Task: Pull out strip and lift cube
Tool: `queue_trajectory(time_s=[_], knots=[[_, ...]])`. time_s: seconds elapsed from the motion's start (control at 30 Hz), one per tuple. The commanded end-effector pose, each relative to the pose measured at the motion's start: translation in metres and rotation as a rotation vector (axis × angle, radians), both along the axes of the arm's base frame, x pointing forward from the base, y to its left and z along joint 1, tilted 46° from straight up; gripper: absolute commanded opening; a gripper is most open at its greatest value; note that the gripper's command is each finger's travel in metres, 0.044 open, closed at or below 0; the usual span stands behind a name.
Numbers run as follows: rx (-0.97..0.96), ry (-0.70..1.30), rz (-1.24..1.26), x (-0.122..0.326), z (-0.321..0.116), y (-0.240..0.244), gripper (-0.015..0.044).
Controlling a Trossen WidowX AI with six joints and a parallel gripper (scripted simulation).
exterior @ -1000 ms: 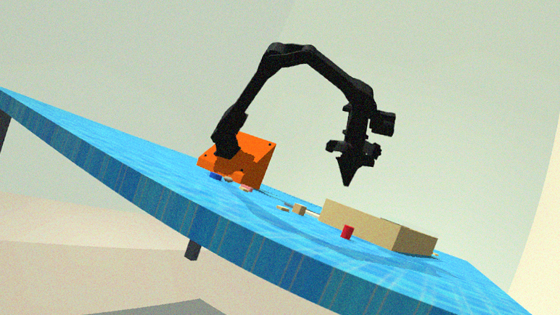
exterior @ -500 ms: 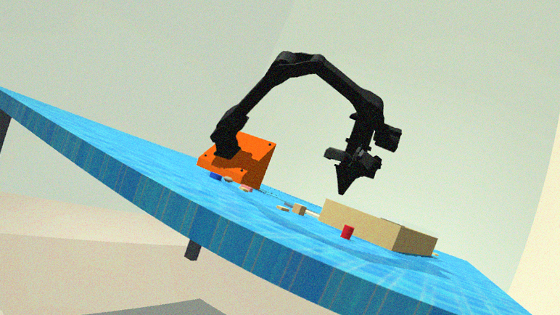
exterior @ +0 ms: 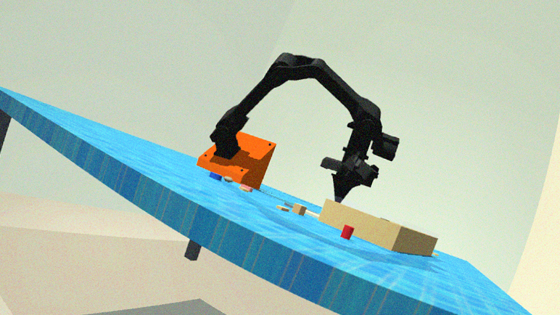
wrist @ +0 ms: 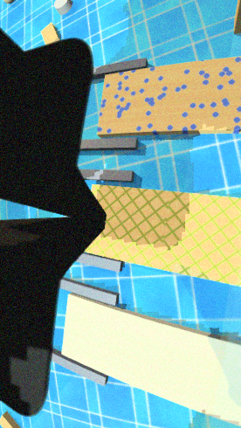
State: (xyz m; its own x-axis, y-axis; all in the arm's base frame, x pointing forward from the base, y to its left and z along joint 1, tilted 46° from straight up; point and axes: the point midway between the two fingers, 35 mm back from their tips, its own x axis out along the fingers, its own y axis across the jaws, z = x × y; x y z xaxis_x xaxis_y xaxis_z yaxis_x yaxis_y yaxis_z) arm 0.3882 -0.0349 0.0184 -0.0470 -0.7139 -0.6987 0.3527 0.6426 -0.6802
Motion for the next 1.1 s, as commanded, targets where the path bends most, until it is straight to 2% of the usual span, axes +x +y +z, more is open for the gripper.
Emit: queue_trajectory(time_s=[0.0,1.07], knots=[[-0.004,0.003,0.003,-0.001,-0.005,-0.006,0.0000],[-0.007,0.003,0.002,-0.006,-0.028,-0.029,0.0000]])
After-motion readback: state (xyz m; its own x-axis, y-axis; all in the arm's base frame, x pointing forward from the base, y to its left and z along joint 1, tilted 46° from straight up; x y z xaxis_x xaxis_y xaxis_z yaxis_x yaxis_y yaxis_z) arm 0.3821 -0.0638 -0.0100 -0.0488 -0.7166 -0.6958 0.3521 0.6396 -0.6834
